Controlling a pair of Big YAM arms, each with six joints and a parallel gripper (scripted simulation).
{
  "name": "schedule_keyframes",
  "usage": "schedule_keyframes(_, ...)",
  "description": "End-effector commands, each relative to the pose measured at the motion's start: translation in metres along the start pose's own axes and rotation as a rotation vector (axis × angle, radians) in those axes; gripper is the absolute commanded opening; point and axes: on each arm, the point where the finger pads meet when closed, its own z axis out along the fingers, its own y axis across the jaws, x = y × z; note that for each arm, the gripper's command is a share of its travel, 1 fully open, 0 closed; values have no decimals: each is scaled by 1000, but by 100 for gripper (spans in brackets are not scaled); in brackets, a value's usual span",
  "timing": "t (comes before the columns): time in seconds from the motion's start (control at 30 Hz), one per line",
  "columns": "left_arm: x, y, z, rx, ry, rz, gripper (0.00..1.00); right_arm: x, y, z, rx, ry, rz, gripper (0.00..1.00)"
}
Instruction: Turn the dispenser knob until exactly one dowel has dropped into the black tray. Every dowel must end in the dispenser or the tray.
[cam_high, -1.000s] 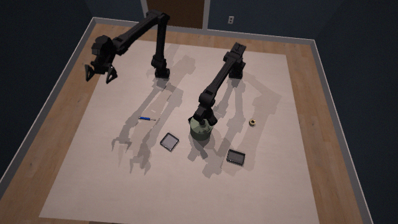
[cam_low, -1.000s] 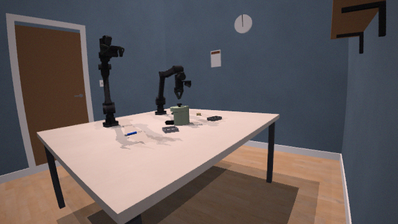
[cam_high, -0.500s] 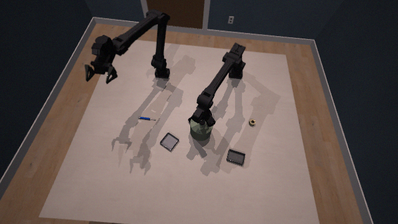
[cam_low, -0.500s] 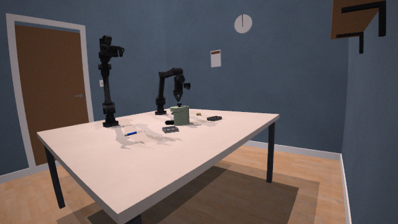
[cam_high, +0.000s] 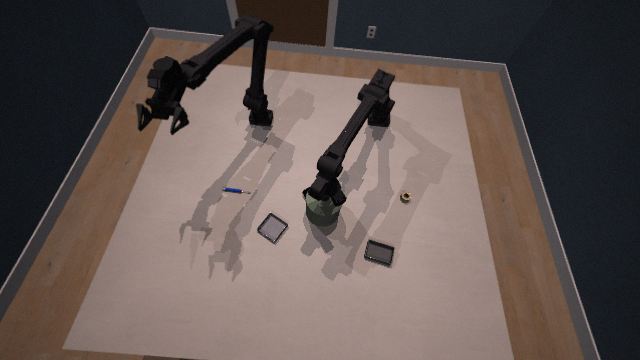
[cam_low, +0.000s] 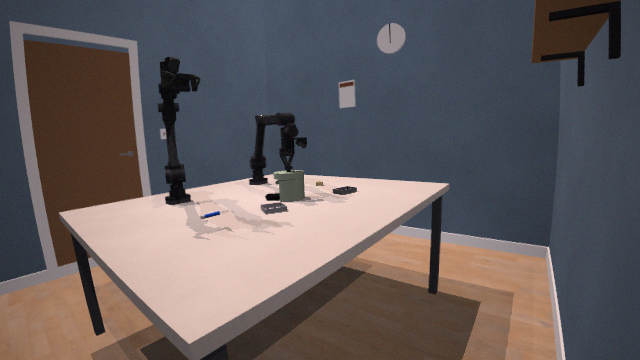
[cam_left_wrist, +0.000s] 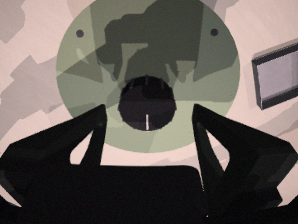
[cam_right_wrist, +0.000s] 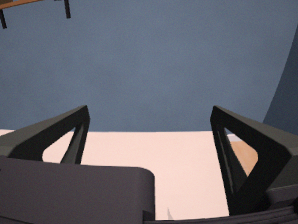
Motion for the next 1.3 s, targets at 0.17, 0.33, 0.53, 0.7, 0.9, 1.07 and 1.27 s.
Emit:
schedule_keyframes(0.17,-14,3,23,-4,-2,-32,69,-22,7,-4,-10,-33,-16,100)
schedule_keyframes(0.33,-13,3,30,-2,-3,-36,69,-22,7,-4,-10,-33,-16,100)
schedule_keyframes(0.53,-19,-5,13,31,-22,-36,69,-22,7,-4,-10,-33,-16,100)
schedule_keyframes(0.7,-18,-7,1,53,-34,-35,69,-22,7,-4,-10,-33,-16,100)
schedule_keyframes(0.9,-18,-3,-13,64,-40,-37,69,-22,7,-4,-10,-33,-16,100)
schedule_keyframes(1.07,-18,-4,2,44,-29,-37,0,-22,7,-4,-10,-33,-16,100)
schedule_keyframes(1.27,-16,-4,2,41,-28,-24,0,-22,7,-4,-10,-33,-16,100)
